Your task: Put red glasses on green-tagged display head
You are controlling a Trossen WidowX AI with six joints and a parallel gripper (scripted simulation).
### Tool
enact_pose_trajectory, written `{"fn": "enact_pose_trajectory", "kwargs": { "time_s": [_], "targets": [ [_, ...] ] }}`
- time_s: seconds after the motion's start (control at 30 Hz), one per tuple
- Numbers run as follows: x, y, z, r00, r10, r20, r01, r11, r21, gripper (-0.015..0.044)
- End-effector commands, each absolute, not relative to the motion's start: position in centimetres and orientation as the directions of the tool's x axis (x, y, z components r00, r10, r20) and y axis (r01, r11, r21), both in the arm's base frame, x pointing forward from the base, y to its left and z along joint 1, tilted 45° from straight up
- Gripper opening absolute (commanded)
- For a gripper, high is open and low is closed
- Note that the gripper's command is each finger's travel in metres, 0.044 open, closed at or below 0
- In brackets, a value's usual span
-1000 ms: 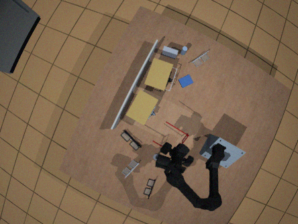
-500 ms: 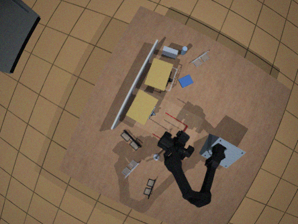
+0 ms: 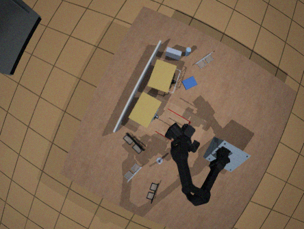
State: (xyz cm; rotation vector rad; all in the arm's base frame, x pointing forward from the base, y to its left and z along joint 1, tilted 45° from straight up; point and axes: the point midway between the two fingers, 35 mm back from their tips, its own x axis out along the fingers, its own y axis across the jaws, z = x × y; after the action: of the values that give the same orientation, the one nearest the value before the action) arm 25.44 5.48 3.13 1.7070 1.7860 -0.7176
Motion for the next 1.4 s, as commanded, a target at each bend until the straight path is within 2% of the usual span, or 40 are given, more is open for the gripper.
{"fn": "enact_pose_trajectory", "kwargs": {
  "time_s": [0.0,1.37],
  "targets": [
    [25.4,5.8,2.7,-0.022,0.719,-0.694,0.999,0.04,0.01,0.0],
    [25.4,8.3,-0.2,-0.041,0.705,-0.708,0.999,0.054,-0.004,0.0]
  ]
}}
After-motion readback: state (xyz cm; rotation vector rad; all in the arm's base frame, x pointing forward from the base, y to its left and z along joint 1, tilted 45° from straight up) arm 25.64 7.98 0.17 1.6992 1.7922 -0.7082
